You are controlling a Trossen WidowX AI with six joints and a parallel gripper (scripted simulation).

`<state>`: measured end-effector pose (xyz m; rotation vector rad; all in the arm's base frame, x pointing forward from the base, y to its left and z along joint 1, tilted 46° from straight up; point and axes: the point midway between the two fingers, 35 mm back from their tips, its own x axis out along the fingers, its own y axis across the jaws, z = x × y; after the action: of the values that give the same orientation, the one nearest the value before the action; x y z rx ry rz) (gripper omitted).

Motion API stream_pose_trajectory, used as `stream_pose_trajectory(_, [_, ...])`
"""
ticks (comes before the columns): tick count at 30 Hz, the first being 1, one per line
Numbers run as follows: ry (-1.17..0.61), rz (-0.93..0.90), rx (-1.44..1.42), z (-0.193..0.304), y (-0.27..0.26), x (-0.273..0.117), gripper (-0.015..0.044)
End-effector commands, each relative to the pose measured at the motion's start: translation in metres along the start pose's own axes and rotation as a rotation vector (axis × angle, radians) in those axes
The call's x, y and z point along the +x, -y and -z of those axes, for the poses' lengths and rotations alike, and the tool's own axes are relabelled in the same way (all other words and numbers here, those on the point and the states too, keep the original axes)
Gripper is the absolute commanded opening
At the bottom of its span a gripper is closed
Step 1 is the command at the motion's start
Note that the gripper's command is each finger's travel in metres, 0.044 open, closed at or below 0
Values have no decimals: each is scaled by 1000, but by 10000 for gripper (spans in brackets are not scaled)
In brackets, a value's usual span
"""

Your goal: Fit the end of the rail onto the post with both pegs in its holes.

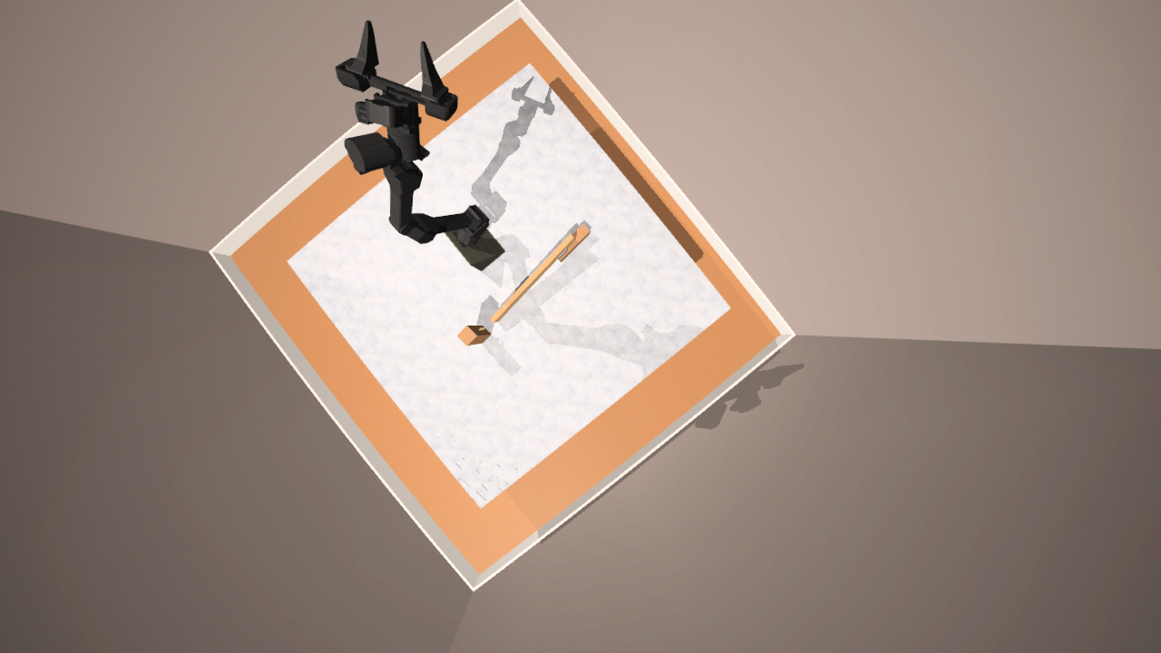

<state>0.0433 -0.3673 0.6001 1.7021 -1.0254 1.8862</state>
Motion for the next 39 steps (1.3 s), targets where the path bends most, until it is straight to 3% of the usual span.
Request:
stream_pose_trajectory(1, [-4, 5, -1, 3, 1, 1, 426])
stream_pose_trajectory(11, [-284, 169, -235, 137, 49, 43, 440])
stream_pose_trajectory(21, [-630, 337, -543, 271, 144, 35, 440])
stream_pose_trajectory(31, [-1055, 485, -909, 361, 267, -25, 440])
stream_pose_trajectory(39, [-1487, 550, -1118, 386, 374, -117, 440])
